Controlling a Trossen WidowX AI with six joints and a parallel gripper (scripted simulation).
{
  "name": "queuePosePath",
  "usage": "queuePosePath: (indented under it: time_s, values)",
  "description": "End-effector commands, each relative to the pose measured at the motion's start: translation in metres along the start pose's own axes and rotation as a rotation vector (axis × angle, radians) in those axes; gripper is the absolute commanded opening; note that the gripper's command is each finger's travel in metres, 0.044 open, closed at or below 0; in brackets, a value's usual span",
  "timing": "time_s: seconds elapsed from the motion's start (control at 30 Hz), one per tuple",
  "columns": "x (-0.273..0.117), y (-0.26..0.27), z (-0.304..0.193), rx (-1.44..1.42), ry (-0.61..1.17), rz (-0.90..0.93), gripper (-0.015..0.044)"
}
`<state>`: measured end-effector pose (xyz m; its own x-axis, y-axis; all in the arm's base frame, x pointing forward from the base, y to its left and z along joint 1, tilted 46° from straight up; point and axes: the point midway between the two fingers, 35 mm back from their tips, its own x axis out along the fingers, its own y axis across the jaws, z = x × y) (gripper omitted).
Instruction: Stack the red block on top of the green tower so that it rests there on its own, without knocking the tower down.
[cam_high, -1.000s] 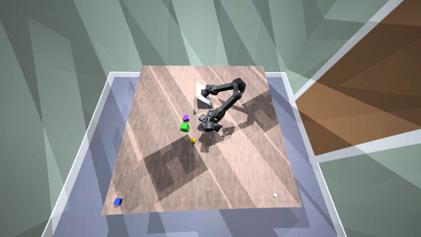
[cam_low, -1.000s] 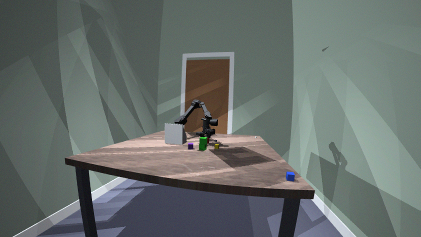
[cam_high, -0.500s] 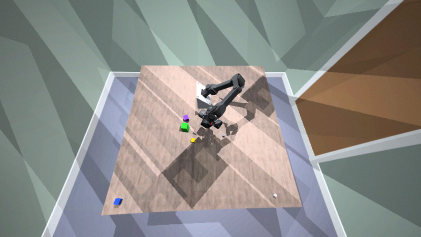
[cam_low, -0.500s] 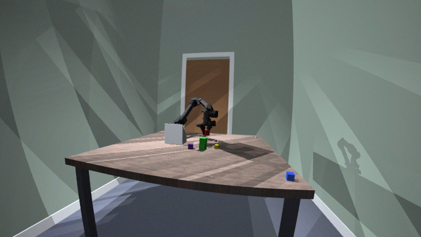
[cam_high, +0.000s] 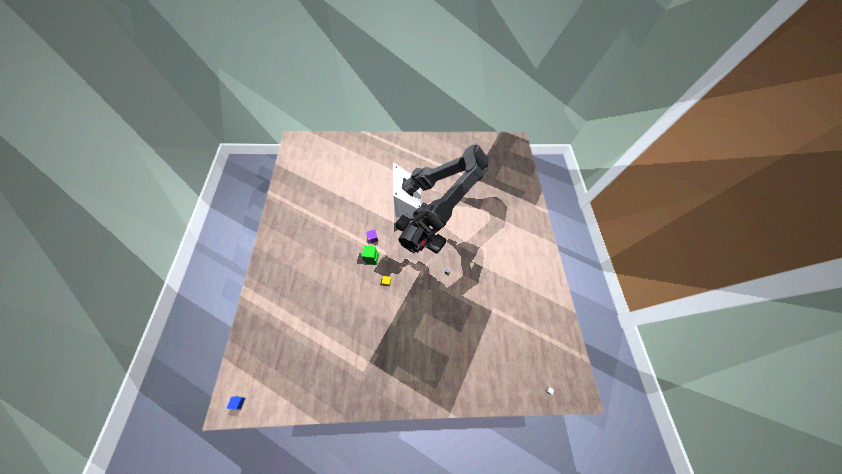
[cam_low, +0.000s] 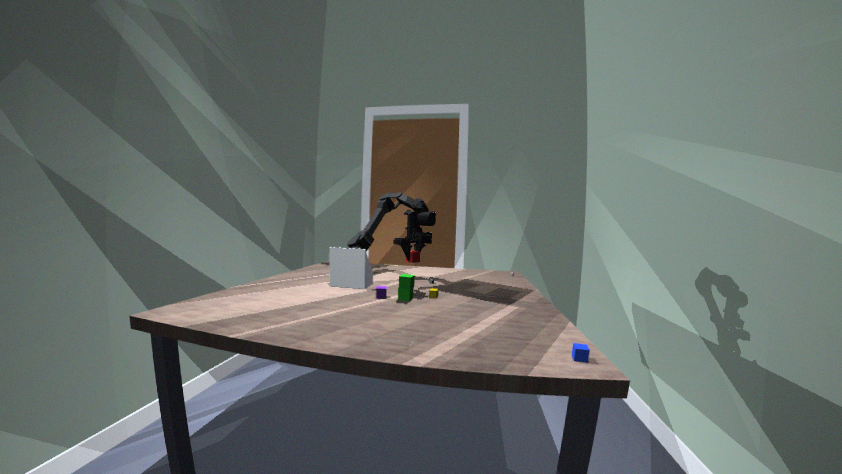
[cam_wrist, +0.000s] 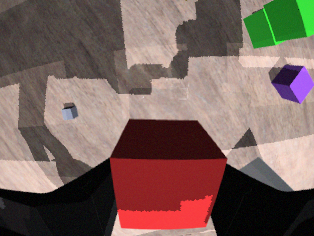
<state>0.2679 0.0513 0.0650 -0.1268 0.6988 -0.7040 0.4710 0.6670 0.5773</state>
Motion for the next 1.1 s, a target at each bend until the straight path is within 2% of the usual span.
queuePosePath:
  time_s: [0.0,1.07]
  values:
    - [-0.002,-0.006,0.010,-0.001,-0.004,-0.004,0.0000]
    - [-0.007,-0.133,0.124,-0.003,-0.013,-0.012,0.0000]
